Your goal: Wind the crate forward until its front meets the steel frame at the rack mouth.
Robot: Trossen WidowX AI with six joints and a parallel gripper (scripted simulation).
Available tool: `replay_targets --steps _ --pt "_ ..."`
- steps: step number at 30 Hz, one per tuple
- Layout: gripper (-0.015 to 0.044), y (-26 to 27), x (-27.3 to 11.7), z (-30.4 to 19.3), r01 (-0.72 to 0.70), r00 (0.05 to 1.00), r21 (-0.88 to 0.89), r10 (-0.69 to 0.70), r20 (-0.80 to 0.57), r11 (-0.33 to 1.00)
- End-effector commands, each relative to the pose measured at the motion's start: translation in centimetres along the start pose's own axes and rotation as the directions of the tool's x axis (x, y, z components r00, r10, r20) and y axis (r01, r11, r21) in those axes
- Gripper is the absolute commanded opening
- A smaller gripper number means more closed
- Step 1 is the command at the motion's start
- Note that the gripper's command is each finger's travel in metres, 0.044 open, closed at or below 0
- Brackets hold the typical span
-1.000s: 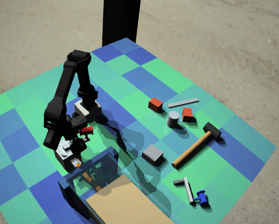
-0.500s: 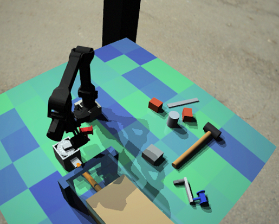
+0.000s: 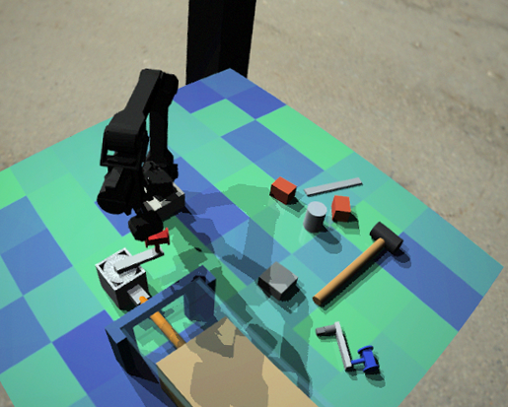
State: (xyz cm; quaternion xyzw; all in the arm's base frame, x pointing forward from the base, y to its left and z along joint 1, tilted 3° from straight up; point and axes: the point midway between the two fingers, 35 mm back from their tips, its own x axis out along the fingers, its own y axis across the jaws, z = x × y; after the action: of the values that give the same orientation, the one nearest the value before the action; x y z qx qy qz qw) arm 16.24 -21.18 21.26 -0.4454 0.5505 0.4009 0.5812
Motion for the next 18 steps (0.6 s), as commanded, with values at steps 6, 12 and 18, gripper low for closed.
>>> replay_targets --steps 6,12,18 --pt "0.0178 -0.01 -0.02 0.01 0.002 1.0 -0.001 -0.002 0.0 1.0" --pt "0.002 -0.01 -0.02 0.01 0.002 1.0 -0.001 -0.002 0.0 1.0" --pt "0.0 -0.01 -0.02 0.01 0.002 1.0 -0.001 -0.002 0.0 1.0"
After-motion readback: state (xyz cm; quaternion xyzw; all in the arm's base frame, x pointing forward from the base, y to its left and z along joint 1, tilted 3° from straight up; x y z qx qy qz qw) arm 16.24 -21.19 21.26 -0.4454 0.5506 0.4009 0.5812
